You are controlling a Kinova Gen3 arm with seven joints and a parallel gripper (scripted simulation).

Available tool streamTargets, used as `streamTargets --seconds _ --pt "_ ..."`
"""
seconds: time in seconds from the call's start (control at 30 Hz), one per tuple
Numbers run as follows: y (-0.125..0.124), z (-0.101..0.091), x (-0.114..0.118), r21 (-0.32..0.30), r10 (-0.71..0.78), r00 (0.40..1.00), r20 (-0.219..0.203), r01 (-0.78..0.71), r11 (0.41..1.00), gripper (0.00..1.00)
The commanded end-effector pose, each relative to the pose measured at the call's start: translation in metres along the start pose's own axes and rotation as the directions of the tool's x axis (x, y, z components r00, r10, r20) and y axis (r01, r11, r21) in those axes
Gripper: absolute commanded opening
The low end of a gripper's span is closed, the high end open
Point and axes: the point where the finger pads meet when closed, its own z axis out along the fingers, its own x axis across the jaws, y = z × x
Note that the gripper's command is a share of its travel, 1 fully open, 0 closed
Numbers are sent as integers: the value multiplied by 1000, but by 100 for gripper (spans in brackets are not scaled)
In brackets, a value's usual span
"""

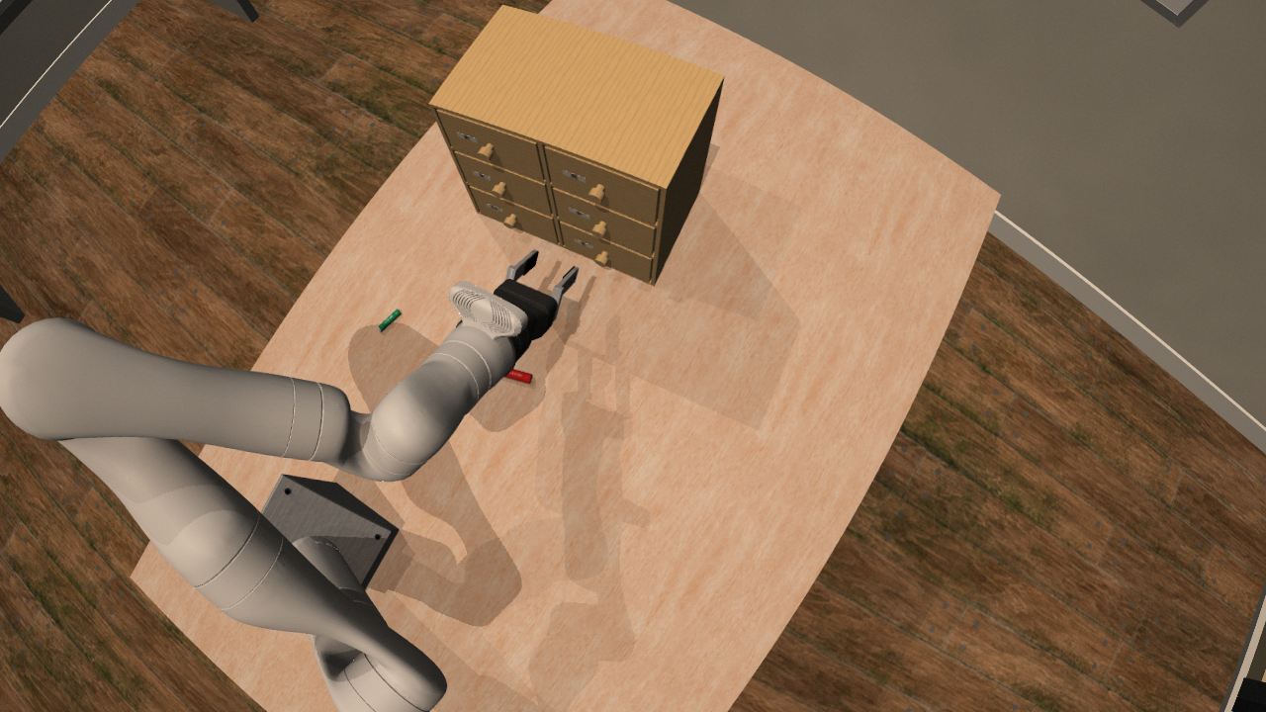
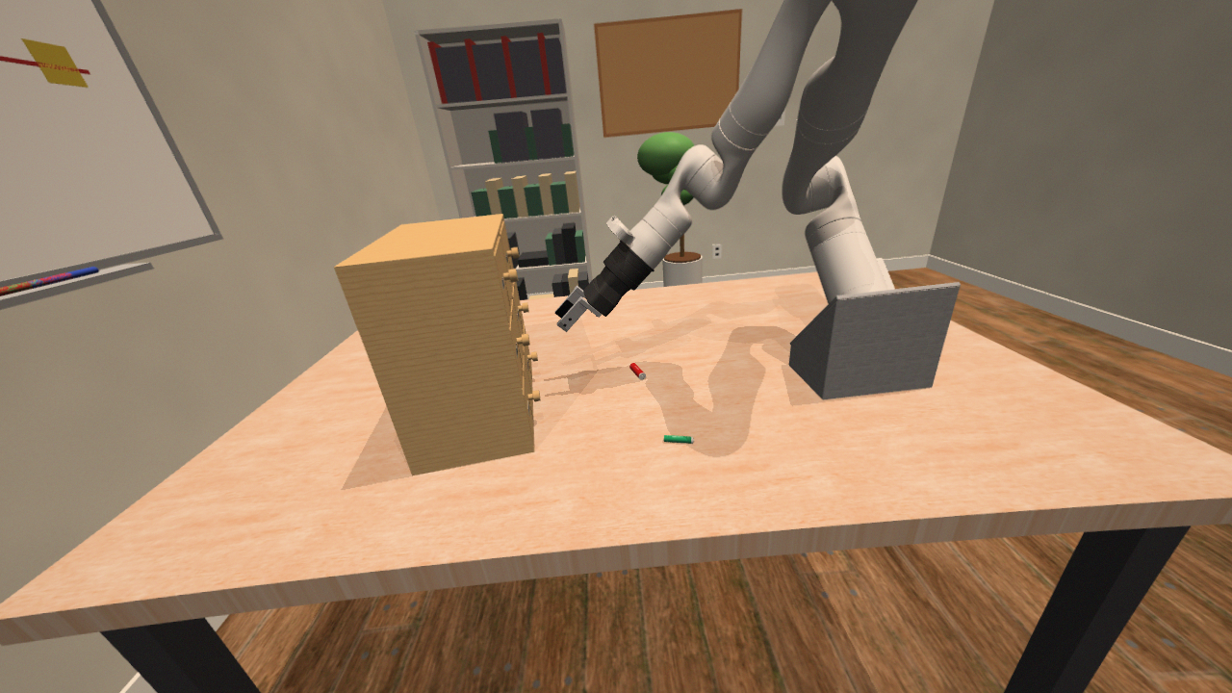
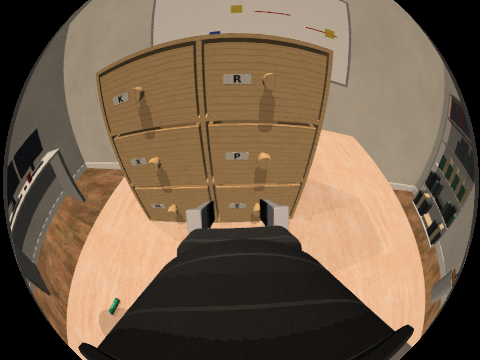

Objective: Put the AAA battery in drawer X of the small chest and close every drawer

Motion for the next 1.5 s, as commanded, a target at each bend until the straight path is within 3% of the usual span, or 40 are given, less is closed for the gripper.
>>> streamTargets --seconds 0.0,1.47 --pt "-9 -4 -4 2 10 1000 12 -10 1000 100" --pt "-15 -33 -3 -249 10 1000 12 -7 968 100"
